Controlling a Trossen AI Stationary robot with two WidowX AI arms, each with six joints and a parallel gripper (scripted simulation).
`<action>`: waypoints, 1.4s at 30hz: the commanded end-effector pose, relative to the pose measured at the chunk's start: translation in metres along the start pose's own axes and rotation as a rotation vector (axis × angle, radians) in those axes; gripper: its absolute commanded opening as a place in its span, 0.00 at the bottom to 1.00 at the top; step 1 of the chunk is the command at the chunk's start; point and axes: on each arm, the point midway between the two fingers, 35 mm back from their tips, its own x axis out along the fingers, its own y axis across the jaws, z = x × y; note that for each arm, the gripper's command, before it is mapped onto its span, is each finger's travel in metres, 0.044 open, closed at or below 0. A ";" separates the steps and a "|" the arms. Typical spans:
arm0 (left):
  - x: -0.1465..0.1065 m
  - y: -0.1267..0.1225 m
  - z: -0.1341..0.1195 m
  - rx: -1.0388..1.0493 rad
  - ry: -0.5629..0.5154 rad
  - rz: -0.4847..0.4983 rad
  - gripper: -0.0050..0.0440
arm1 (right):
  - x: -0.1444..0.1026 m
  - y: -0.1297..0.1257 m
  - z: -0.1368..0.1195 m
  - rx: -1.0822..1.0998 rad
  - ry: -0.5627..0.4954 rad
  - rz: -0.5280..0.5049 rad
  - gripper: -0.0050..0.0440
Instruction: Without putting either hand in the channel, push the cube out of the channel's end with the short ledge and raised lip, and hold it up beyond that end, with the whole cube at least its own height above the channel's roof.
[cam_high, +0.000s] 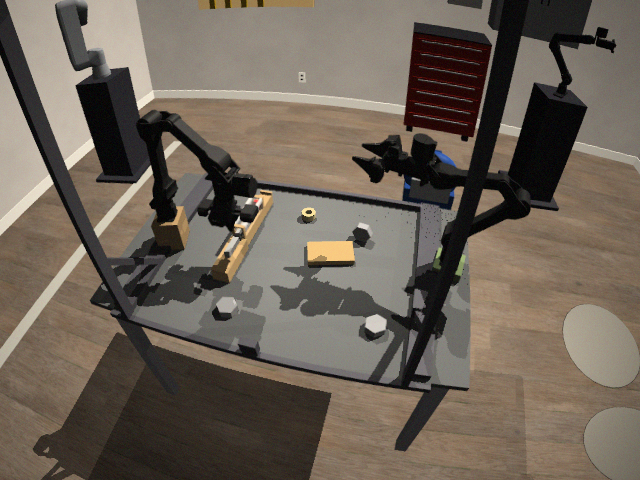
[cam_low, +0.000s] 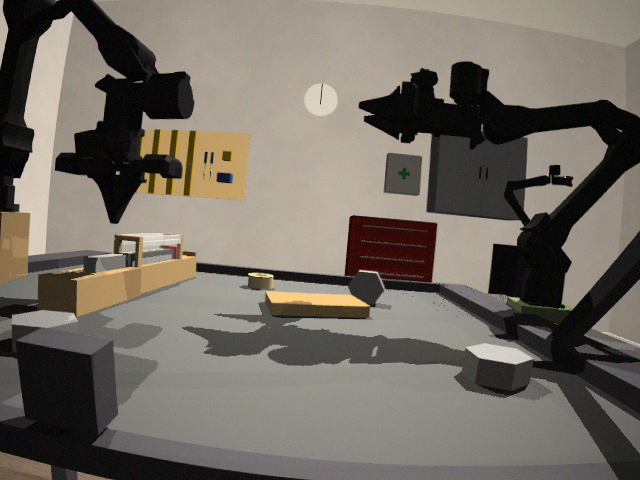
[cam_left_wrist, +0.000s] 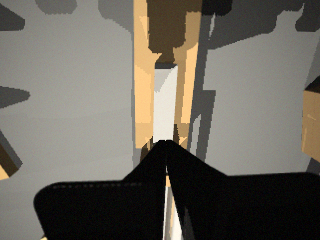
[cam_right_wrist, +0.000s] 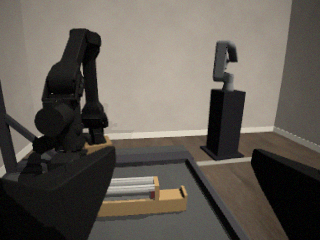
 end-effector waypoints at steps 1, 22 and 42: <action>-0.004 0.004 0.003 -0.111 -0.002 0.020 0.10 | -0.001 0.000 0.007 0.000 -0.017 0.000 0.92; -0.001 0.005 0.020 -0.745 -0.006 0.013 0.10 | -0.001 0.000 0.007 0.000 -0.017 0.000 0.92; 0.001 0.005 0.034 -1.394 -0.008 0.010 0.10 | -0.001 0.000 0.007 0.000 -0.017 0.000 0.92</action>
